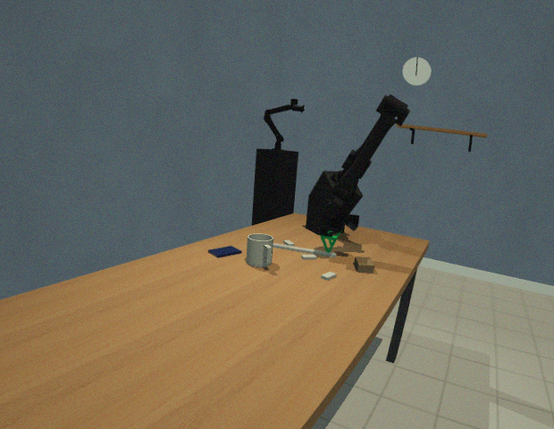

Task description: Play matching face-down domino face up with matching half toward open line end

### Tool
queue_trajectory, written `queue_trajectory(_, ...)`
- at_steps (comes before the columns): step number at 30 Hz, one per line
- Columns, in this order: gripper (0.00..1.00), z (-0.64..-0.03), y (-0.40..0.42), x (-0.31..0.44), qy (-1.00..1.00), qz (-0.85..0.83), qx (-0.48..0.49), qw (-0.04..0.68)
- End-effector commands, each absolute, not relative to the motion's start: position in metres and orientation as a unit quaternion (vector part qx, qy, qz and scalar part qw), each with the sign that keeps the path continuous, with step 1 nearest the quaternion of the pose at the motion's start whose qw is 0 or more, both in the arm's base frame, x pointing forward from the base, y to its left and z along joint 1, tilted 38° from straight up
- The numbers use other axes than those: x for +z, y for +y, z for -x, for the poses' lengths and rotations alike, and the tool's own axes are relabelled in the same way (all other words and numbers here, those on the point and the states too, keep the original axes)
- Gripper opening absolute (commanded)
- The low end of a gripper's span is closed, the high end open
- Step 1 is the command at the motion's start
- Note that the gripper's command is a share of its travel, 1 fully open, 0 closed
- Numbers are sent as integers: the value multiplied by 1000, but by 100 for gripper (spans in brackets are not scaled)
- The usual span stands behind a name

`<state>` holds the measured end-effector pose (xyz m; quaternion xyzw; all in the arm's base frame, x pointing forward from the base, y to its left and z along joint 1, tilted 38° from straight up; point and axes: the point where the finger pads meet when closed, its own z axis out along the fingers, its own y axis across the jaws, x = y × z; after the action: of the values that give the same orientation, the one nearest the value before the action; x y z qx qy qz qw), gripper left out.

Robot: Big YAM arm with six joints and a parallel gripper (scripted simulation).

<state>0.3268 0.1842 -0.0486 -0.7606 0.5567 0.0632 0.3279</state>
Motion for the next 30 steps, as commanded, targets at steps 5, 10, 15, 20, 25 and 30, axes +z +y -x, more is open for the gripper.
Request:
queue_trajectory(5,94,-316,156,-8,556,759,57,334)
queue_trajectory(10,94,-310,144,9,556,759,56,335)
queue_trajectory(15,94,-310,144,9,556,759,56,335)
queue_trajectory(20,94,-313,146,8,563,752,54,339)
queue_trajectory(25,94,-313,146,8,563,752,54,339)
queue_trajectory(30,94,-313,146,8,563,752,54,339)
